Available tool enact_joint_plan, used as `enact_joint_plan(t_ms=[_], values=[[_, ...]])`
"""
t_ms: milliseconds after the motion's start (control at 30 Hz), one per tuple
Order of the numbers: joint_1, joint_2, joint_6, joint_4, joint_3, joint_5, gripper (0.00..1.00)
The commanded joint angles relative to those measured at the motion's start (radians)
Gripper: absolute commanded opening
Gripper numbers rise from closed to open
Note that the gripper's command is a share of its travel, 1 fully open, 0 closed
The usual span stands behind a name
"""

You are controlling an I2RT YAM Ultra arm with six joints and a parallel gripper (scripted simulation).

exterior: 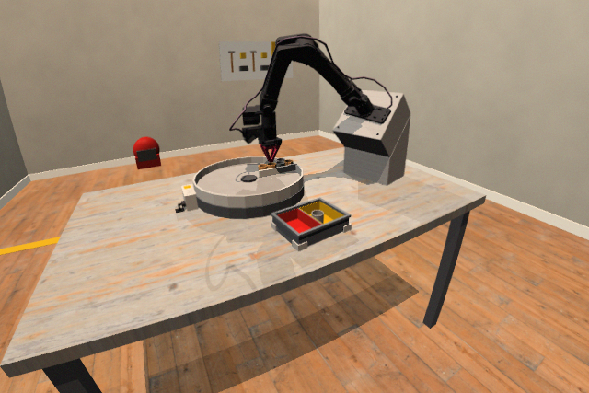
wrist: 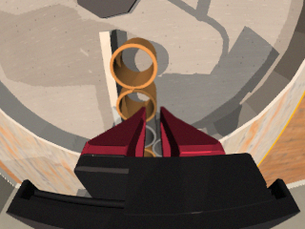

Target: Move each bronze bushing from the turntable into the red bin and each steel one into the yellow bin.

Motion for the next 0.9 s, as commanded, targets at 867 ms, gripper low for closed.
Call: enact_joint_plan(t_ms=[867], values=[[-0.005,-0.024,0.009,-0.003,0.020,0.009,0.14]])
